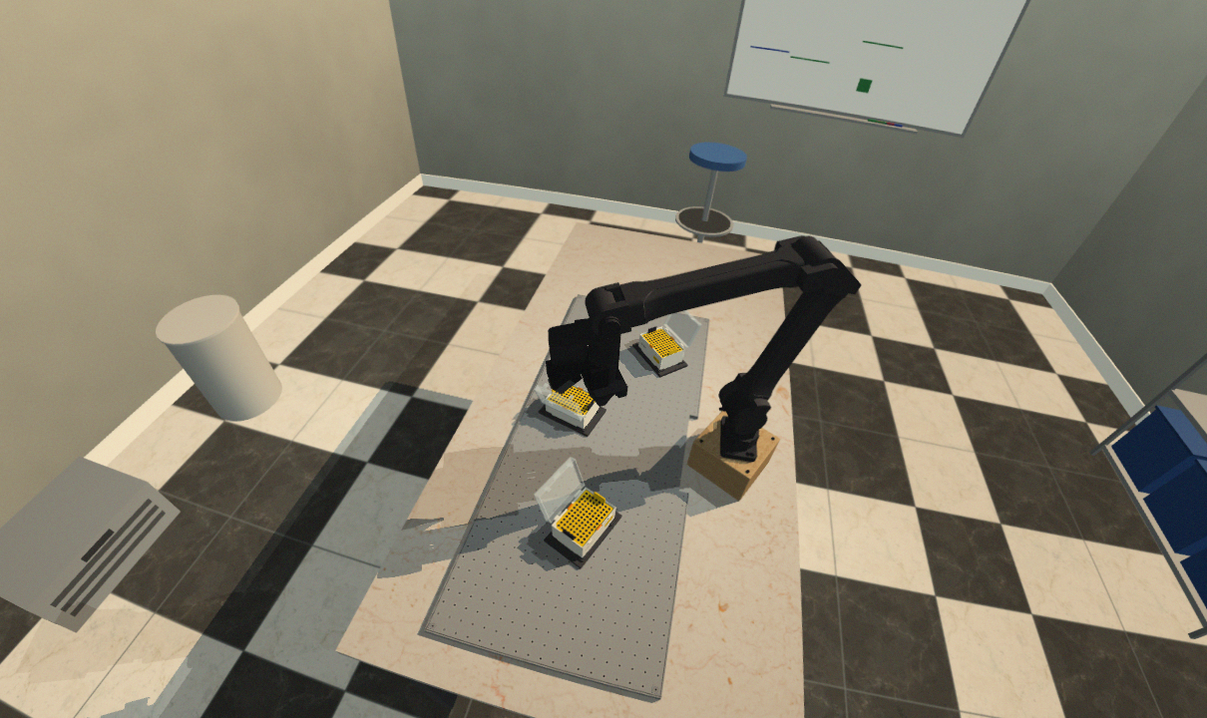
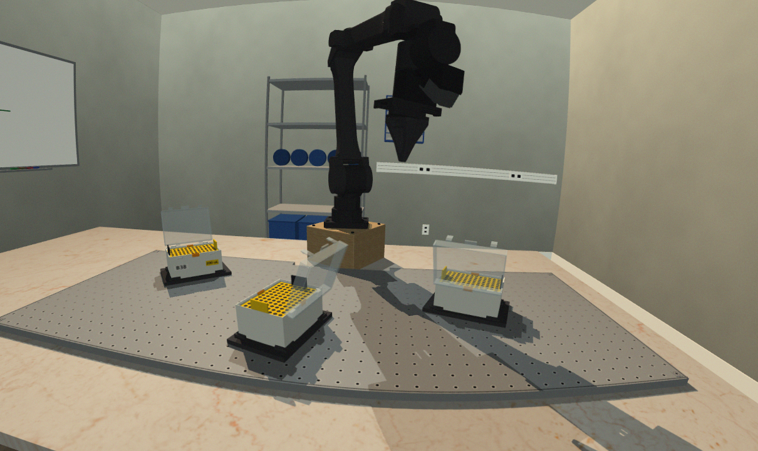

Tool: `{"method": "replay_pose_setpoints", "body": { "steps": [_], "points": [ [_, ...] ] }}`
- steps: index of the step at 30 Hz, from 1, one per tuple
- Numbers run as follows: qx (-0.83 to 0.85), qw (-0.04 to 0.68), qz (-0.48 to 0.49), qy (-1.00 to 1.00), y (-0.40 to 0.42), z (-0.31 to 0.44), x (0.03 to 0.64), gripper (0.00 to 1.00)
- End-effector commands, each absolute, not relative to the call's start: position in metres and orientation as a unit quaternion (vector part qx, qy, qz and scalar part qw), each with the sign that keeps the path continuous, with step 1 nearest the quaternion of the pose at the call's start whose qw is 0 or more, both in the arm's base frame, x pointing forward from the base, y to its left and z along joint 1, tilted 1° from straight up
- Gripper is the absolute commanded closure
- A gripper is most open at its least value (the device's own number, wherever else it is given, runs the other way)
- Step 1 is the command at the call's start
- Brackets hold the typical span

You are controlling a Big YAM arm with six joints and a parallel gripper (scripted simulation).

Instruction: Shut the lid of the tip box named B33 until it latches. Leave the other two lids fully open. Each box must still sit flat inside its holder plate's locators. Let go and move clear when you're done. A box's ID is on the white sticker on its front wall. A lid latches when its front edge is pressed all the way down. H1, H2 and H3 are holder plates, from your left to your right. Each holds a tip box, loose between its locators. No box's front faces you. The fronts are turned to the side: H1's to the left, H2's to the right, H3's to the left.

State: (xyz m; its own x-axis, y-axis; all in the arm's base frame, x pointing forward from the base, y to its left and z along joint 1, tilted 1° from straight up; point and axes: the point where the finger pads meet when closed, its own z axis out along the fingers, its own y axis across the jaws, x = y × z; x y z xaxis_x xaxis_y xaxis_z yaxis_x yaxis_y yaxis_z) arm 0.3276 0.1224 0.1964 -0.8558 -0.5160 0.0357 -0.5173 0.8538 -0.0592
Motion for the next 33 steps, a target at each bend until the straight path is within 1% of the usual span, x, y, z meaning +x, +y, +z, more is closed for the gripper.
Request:
{"method": "replay_pose_setpoints", "body": {
  "steps": [1, 9, 12, 13, 20, 27, 31, 33],
  "points": [
    [0.320, 0.005, 0.039, -0.947, 0.146, 0.210, 0.338, 1.00],
    [0.398, 0.032, 0.054, -0.915, 0.175, 0.203, 0.328, 1.00],
    [0.389, 0.024, 0.050, -0.920, 0.193, 0.200, 0.326, 1.00],
    [0.412, 0.037, 0.056, -0.909, 0.194, 0.199, 0.321, 1.00],
    [0.490, 0.064, 0.074, -0.866, 0.227, 0.190, 0.304, 1.00],
    [0.548, 0.084, 0.090, -0.827, 0.248, 0.185, 0.290, 1.00],
    [0.539, 0.076, 0.085, -0.835, 0.269, 0.179, 0.281, 1.00],
    [0.573, 0.093, 0.097, -0.809, 0.273, 0.178, 0.272, 1.00]
  ]
}}
